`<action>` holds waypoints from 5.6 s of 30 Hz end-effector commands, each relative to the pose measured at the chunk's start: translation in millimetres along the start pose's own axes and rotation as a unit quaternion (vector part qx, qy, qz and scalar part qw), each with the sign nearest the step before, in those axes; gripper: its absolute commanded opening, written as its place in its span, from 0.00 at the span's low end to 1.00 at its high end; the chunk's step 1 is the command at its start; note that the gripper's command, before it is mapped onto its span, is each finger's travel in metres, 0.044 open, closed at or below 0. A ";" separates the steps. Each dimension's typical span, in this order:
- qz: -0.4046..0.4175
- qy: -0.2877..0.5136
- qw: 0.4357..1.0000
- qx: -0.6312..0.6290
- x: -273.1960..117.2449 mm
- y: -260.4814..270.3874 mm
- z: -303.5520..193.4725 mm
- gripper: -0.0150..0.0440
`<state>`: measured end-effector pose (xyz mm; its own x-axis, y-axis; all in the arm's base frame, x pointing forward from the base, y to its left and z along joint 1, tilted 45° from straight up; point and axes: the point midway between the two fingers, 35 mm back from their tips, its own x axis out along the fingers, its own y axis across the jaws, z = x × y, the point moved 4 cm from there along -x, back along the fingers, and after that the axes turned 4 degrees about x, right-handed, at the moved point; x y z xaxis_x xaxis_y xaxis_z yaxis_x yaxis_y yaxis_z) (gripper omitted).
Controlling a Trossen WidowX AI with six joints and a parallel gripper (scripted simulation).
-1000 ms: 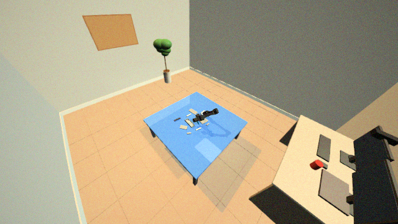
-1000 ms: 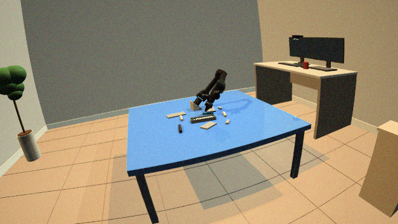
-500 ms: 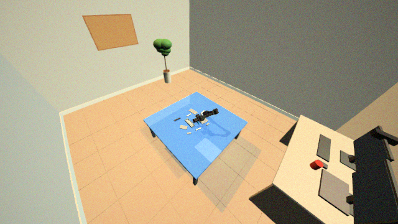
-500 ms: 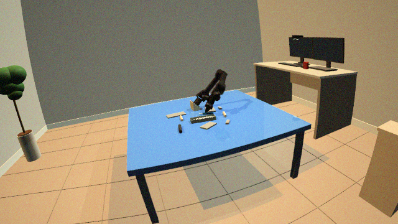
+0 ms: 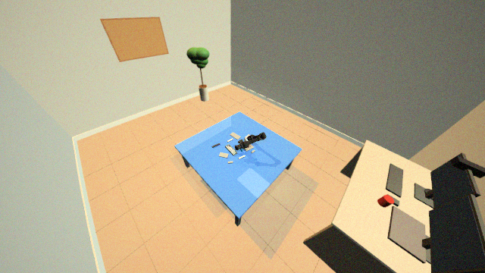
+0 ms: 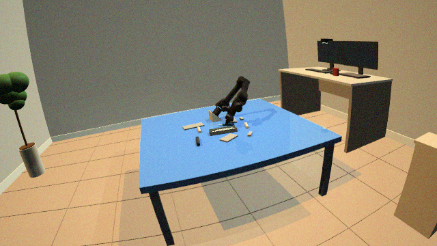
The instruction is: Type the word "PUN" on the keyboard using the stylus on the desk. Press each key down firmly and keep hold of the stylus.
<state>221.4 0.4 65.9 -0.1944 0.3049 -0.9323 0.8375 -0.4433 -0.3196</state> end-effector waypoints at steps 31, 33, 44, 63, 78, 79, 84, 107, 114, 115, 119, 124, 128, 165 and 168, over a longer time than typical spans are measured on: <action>-0.001 -0.001 1.000 0.000 -26.3 1.9 15.3 0.25; -0.001 -0.002 1.000 0.000 -35.6 1.5 21.0 0.25; 0.007 -0.007 0.998 -0.056 -36.5 7.7 22.4 0.25; 0.020 -0.061 0.925 -0.375 -40.0 38.0 28.6 0.25; 0.006 -0.107 0.796 -0.596 -43.0 61.9 34.2 0.25; 0.004 -0.110 0.785 -0.609 -43.2 63.5 34.6 0.25; -0.006 -0.124 0.729 -0.673 -44.2 71.6 36.4 0.25; -0.082 -0.169 0.414 -0.891 -48.5 108.1 45.6 0.25; -0.113 -0.174 0.304 -0.930 -49.9 119.1 48.5 0.25; -0.118 -0.174 0.288 -0.934 -50.1 120.7 48.9 0.25; -0.137 -0.175 0.224 -0.949 -50.9 126.9 50.6 0.25; -0.161 -0.172 0.143 -0.961 -51.9 134.6 52.8 0.25; -0.181 -0.168 0.078 -0.966 -52.7 140.8 54.5 0.25; -0.242 -0.142 -0.123 -0.952 -25.2 156.7 43.2 0.25; -0.242 -0.142 -0.123 -0.952 -25.2 156.7 43.2 0.25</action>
<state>335.5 -113.3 32.5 -0.1047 -0.2468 -0.9634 -0.9748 0.2173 0.0503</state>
